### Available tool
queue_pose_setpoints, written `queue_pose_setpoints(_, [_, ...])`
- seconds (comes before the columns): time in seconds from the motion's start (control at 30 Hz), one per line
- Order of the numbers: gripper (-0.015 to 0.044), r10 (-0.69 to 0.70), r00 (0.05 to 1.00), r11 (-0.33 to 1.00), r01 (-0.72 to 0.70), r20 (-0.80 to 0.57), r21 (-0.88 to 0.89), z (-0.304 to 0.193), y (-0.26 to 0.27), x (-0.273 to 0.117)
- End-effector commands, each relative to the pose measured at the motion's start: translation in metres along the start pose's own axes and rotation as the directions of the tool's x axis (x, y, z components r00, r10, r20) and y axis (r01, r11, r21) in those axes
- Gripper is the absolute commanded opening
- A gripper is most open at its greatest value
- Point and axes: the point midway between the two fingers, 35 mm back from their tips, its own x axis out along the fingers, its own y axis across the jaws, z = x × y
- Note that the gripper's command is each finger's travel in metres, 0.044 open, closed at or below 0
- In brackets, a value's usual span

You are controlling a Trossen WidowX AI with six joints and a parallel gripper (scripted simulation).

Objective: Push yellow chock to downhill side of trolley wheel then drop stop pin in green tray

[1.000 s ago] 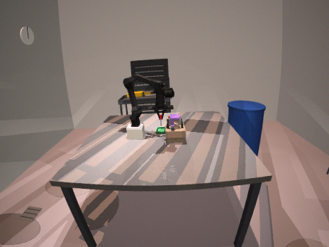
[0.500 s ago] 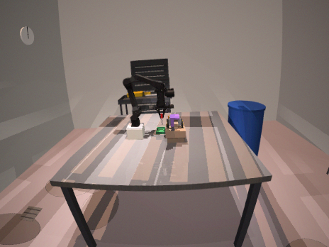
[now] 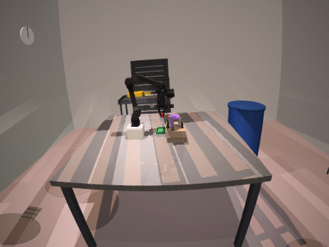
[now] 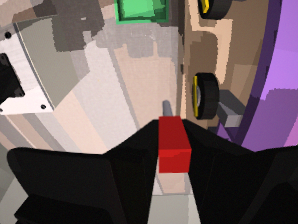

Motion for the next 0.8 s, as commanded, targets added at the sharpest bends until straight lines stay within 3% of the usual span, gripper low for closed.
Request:
queue_pose_setpoints(0.0, [0.0, 0.005, 1.0, 1.0, -0.005, -0.004, 0.002, 0.013, 0.001, -0.001])
queue_pose_setpoints(0.77, [0.0, 0.006, 1.0, 1.0, -0.006, 0.002, 0.002, 0.101, 0.007, -0.007])
